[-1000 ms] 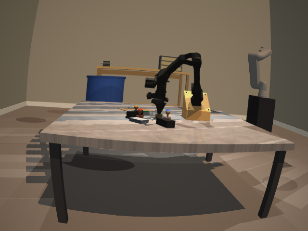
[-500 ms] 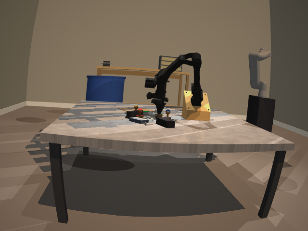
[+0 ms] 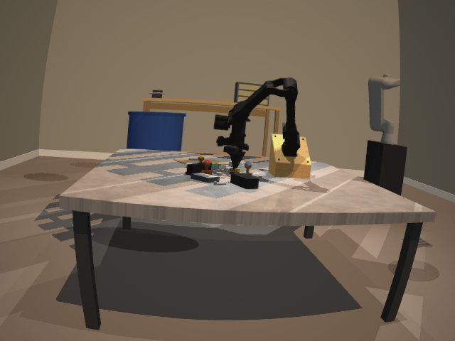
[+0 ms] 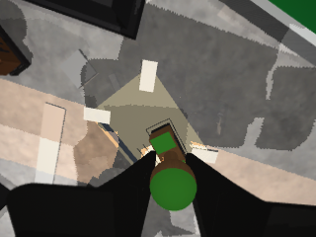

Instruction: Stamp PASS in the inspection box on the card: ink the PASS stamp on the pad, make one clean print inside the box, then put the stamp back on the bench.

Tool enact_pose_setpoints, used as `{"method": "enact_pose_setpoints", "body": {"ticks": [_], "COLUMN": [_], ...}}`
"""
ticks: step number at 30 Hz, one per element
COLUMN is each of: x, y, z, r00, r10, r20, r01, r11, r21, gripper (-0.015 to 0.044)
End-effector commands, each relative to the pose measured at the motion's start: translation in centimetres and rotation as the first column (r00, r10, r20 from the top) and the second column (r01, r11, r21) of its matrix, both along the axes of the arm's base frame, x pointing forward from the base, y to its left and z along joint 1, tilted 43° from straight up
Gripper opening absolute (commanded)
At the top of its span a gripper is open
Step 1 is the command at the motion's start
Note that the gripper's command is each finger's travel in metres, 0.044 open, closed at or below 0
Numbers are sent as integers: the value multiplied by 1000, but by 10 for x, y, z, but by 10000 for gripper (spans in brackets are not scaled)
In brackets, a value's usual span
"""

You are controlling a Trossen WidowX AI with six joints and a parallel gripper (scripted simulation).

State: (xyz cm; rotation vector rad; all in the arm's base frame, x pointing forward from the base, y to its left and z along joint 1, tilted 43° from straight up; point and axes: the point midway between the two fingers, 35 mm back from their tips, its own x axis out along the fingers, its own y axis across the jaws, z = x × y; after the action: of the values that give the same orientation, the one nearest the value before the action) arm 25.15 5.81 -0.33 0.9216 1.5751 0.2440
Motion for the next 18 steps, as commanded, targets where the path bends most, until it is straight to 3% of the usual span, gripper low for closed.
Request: {"method": "enact_pose_setpoints", "body": {"ticks": [1,18], "x": [0,0], "y": [0,-6], "z": [1,8], "r00": [1000,1000], "r10": [2,2], "r20": [2,2], "r01": [-2,-2], "r11": [1000,1000], "r21": [3,3], "gripper": [0,0]}}
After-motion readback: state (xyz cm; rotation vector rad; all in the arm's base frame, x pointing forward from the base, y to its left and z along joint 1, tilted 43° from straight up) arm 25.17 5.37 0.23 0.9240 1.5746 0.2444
